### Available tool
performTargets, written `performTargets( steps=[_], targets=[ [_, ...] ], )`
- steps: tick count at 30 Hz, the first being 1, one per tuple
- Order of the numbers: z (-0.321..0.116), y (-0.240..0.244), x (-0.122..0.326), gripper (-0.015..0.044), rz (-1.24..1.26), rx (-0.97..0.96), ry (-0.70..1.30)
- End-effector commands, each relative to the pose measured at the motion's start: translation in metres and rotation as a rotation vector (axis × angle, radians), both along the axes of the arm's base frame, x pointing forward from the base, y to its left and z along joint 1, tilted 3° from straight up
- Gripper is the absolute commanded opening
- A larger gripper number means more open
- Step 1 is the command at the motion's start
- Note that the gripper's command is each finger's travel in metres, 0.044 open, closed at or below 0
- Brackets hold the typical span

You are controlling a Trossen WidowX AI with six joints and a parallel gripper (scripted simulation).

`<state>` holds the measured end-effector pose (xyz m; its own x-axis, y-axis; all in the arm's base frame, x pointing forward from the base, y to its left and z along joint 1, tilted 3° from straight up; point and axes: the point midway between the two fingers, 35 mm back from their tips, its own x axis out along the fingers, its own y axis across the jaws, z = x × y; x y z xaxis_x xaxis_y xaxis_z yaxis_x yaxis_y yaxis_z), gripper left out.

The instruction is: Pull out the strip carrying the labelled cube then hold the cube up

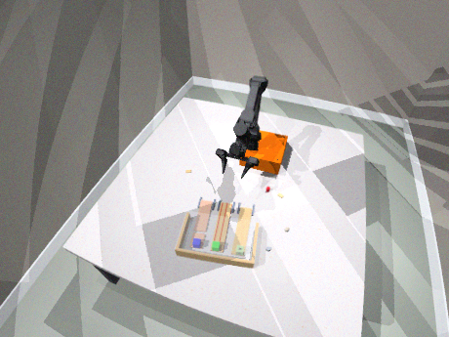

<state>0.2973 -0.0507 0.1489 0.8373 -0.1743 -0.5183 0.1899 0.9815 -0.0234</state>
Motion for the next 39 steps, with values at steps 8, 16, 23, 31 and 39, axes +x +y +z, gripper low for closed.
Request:
performTargets(
  steps=[8, 16, 23, 31, 39],
  targets=[
    [-0.017, 0.012, 0.029, 0.0216, 0.04, 0.047, 0.243],
    [-0.055, 0.034, 0.062, 0.0006, 0.087, 0.083, 0.609],
    [-0.098, 0.057, 0.08, 0.0, 0.117, 0.091, 0.924],
    [-0.102, 0.06, 0.081, 0.0, 0.12, 0.09, 0.955],
    [-0.114, 0.061, 0.082, 0.0, 0.12, 0.09, 0.955]
  ],
)
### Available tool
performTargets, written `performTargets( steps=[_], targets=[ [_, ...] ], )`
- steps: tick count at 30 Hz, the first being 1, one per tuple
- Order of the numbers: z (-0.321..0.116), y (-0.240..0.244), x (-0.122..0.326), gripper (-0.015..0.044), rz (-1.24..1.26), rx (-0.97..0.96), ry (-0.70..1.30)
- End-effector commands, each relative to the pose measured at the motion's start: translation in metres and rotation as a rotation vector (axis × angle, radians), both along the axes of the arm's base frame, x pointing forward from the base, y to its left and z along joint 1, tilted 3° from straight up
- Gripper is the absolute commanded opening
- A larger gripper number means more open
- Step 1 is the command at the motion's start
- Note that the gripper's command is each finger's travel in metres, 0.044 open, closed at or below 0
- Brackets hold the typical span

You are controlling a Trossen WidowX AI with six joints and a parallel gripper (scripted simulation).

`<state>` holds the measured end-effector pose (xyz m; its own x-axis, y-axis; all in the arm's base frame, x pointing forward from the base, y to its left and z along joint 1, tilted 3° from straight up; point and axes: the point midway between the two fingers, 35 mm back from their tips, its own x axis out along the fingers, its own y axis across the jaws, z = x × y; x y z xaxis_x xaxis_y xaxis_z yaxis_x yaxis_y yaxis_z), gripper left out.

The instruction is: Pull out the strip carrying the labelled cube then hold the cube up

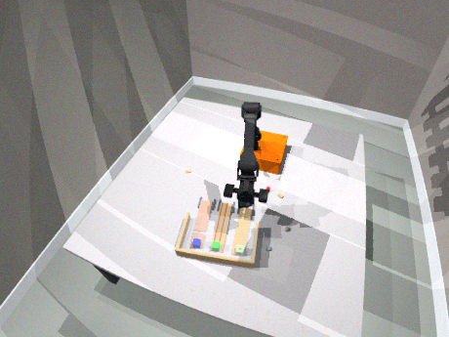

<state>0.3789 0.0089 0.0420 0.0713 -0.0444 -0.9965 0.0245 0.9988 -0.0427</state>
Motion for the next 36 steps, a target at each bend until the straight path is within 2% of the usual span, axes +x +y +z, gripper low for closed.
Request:
performTargets(
  steps=[1, 36],
  targets=[
    [-0.009, 0.001, 0.001, 0.0, -0.004, 0.003, 0.005],
    [-0.065, 0.003, 0.004, 0.0, -0.004, 0.003, 0.005]
  ],
)
